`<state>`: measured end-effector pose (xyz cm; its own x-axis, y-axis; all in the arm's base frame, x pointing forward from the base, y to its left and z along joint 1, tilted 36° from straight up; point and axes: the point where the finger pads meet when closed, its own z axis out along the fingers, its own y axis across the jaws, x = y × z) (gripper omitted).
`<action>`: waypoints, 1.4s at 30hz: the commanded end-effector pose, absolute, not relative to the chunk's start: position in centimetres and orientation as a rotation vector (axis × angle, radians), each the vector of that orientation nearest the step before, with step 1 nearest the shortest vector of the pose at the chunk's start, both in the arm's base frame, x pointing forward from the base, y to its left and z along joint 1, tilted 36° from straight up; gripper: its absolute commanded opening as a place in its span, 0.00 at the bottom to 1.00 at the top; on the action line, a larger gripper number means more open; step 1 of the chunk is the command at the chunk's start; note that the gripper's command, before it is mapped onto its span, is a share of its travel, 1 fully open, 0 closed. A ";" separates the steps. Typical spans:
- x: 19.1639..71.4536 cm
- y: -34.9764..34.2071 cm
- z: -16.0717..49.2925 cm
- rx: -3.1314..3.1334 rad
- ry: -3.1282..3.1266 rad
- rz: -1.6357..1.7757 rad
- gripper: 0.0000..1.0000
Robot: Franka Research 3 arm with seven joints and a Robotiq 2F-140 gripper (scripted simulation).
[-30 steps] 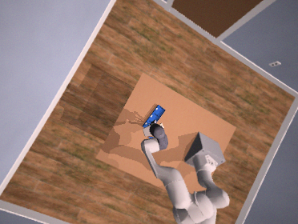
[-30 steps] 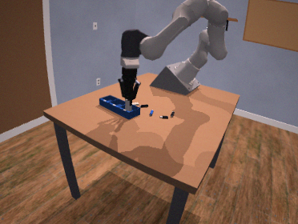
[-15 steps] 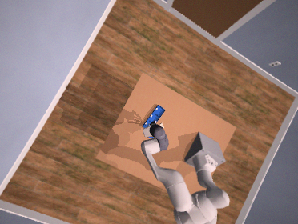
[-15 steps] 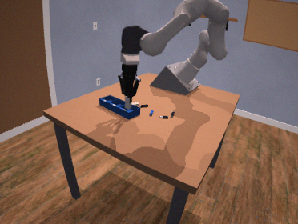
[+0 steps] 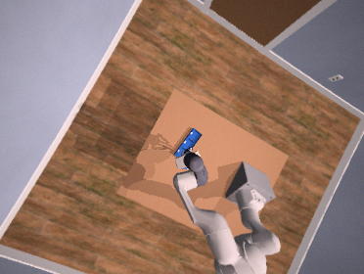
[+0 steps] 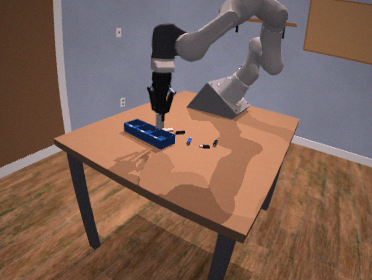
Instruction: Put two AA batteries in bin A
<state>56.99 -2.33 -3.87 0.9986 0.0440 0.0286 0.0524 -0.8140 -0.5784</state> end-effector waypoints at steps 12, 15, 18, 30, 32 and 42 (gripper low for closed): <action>56.7 -3.9 -1.5 -2.517 -0.062 -0.002 0.05; 56.7 -5.4 0.5 -2.517 -0.062 -0.002 0.05; 56.7 -6.8 2.5 -2.517 -0.062 -0.002 0.05; 56.8 -9.3 6.0 -2.517 -0.062 -0.002 0.05; 56.8 -9.3 6.0 -2.517 -0.062 -0.002 0.05; 56.8 -9.3 6.0 -2.517 -0.062 -0.002 0.05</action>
